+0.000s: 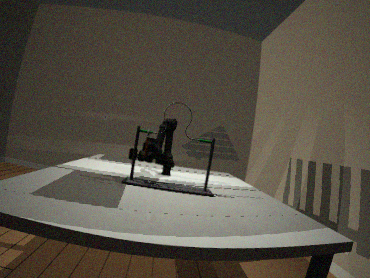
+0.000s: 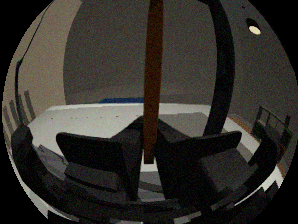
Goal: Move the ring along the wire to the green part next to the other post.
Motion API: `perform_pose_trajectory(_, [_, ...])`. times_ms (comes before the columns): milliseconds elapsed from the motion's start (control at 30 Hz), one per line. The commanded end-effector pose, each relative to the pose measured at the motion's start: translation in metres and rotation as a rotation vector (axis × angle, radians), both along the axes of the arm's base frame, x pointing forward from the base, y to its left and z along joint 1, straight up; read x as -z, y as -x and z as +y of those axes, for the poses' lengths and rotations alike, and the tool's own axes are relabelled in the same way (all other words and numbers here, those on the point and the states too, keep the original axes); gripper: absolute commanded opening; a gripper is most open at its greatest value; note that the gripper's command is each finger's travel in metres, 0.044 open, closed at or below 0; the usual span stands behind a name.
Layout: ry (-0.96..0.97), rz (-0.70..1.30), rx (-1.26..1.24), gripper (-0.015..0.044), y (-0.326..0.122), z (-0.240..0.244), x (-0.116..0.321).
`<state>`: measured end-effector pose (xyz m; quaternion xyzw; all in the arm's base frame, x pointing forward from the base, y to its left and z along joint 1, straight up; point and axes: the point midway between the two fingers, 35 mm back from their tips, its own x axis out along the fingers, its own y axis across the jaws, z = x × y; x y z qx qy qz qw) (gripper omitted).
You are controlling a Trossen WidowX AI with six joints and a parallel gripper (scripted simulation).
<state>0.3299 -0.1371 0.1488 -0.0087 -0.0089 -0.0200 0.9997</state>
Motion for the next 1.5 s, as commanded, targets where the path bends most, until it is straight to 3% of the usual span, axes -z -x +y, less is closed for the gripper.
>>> perform_pose_trajectory(0, [0.000, 0.000, 0.001, -0.0150, 0.000, 0.000, -0.001])
perform_pose_trajectory(1467, [-0.006, -0.001, 0.010, -0.0150, -0.001, 0.013, -0.011])
